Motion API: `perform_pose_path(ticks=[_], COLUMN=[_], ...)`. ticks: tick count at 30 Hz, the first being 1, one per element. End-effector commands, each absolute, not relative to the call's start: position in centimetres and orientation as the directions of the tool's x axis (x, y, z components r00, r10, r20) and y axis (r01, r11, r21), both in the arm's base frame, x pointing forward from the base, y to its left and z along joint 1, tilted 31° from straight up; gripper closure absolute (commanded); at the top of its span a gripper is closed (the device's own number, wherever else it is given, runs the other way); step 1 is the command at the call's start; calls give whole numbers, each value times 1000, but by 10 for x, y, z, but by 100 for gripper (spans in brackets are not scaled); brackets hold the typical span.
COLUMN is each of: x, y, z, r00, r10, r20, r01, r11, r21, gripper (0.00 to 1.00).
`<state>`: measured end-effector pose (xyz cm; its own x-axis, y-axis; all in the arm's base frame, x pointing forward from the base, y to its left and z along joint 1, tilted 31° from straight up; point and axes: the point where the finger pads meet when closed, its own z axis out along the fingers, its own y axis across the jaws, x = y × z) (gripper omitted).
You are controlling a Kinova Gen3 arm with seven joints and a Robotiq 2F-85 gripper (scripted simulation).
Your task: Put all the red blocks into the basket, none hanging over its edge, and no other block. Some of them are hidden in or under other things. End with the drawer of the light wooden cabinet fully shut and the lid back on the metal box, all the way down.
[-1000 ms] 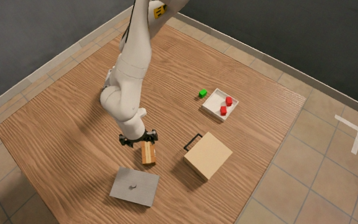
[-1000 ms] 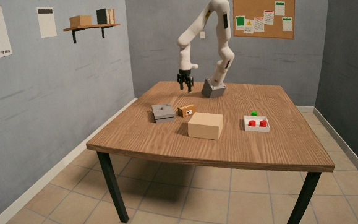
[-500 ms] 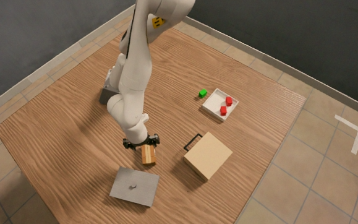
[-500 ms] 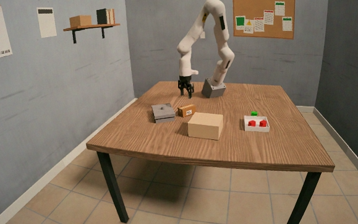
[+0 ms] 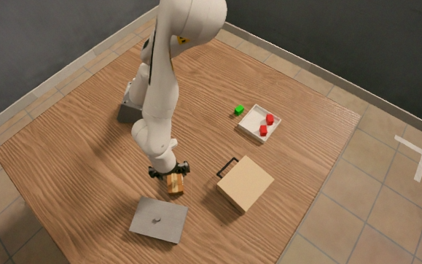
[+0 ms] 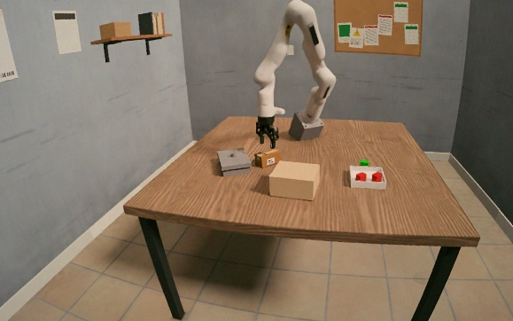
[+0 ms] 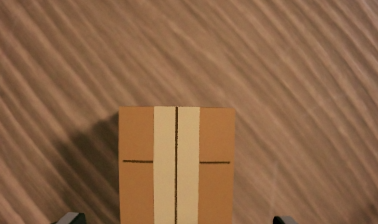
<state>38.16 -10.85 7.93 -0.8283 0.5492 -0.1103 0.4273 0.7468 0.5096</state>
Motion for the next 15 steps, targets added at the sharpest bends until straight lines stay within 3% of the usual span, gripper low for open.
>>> perform_pose_path(ticks=[1, 15], x=[381, 383], y=[-104, -103], z=[73, 70], r00=[-831, -831], r10=[546, 546], r20=[-104, -106], r01=[427, 426], r11=[747, 748], r21=[509, 509], gripper=[7, 7])
